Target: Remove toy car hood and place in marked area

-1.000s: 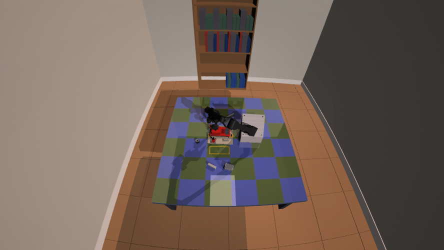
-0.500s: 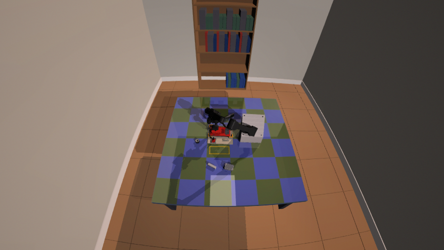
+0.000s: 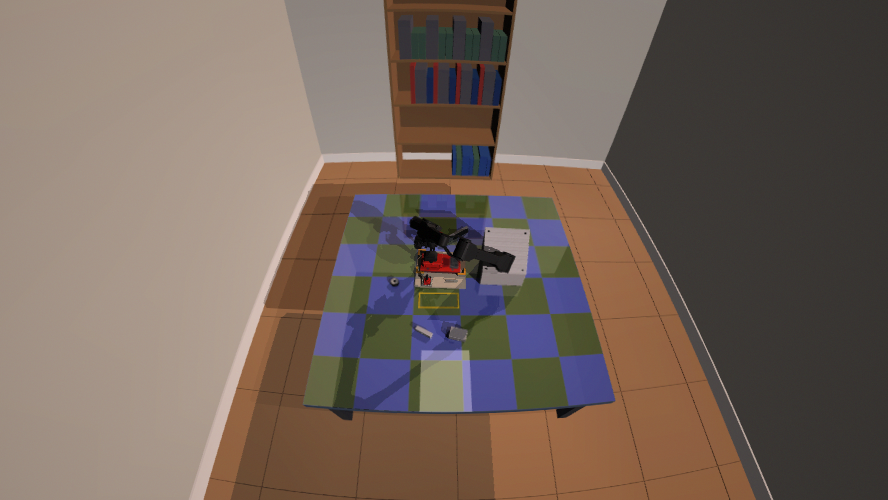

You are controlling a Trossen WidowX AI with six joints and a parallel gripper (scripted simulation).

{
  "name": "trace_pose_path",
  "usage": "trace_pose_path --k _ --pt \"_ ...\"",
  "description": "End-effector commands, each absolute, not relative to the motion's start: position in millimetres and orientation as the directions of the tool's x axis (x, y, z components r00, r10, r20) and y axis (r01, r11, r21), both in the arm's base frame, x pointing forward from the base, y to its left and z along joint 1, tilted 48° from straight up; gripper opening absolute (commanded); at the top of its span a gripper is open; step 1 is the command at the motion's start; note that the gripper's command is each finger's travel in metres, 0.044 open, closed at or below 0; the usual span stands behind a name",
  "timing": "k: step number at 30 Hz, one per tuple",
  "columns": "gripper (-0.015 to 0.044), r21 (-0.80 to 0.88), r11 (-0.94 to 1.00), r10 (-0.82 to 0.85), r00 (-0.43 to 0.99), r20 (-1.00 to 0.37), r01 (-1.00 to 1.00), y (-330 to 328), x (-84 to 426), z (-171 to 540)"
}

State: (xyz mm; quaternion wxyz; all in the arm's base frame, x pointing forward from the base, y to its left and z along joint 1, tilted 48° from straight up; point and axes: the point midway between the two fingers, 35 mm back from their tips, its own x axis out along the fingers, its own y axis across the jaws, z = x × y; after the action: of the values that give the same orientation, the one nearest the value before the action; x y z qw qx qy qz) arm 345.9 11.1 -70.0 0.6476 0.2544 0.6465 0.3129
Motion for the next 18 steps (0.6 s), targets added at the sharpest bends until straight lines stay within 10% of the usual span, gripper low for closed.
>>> trace_pose_path --k 1,18 --pt "0.0440 0.739 0.670 0.739 -0.037 -0.673 -0.069 14.9 343.1 -72.5" --pt "0.0440 0.740 0.669 0.739 -0.037 -0.672 -0.069 21.8 340.9 -79.1"
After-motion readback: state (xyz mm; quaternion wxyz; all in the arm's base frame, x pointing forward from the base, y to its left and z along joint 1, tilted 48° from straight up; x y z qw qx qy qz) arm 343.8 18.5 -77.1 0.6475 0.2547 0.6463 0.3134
